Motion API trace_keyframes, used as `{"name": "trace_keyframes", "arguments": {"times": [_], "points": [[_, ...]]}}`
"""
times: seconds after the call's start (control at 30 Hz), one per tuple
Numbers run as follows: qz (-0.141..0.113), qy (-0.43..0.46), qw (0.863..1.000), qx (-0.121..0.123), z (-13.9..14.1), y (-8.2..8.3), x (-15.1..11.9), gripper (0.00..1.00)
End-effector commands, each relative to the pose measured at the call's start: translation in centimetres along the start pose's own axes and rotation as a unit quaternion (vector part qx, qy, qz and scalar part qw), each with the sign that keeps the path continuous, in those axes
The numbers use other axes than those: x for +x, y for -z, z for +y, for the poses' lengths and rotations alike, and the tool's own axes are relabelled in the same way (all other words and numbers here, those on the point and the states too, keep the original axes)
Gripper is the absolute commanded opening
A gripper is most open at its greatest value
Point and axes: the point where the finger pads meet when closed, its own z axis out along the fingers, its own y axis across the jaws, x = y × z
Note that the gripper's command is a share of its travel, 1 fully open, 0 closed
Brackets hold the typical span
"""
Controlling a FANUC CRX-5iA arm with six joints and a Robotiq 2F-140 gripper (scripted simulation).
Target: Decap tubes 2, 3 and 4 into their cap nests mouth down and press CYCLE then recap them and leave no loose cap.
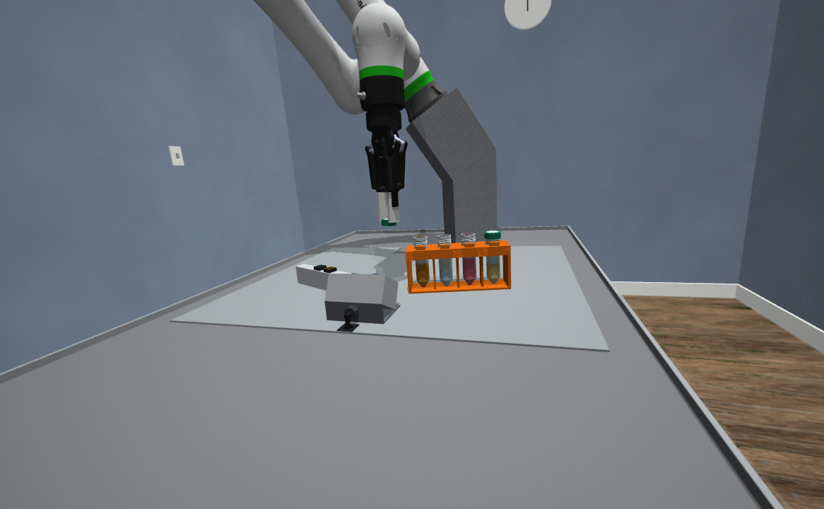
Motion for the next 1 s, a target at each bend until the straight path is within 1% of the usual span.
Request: {"name": "trace_keyframes", "arguments": {"times": [0.0,0.1,0.17,0.2,0.3,0.4,0.57,0.6,0.7,0.73,0.83,0.87,0.9,0.97], "points": [[0.02,0.097,0.995,-0.003,-3.0,0.0,-1.5,0.0],[0.02,0.097,0.995,-0.003,-3.7,0.0,-1.8,0.0],[0.02,0.097,0.995,-0.003,-5.2,-0.1,-2.5,0.0],[0.02,0.097,0.995,-0.003,-5.2,-0.1,-2.5,0.0],[0.02,0.097,0.995,-0.003,-7.5,-0.1,-3.6,0.0],[0.02,0.097,0.995,-0.003,-7.5,-0.1,-3.6,0.0],[0.02,0.097,0.995,-0.003,-11.3,-0.2,-5.4,0.0],[0.02,0.097,0.995,-0.003,-11.3,-0.2,-5.4,0.0],[0.02,0.097,0.995,-0.003,-13.5,-0.2,-6.4,0.0],[0.02,0.097,0.995,-0.003,-13.5,-0.2,-6.4,0.0],[0.02,0.097,0.995,-0.003,-15.8,-0.3,-7.5,0.0],[0.02,0.097,0.995,-0.003,-15.8,-0.3,-7.5,0.0],[0.02,0.097,0.995,-0.003,-16.6,-0.3,-7.8,0.0],[0.02,0.097,0.995,-0.003,-16.6,-0.3,-7.8,0.0]]}}
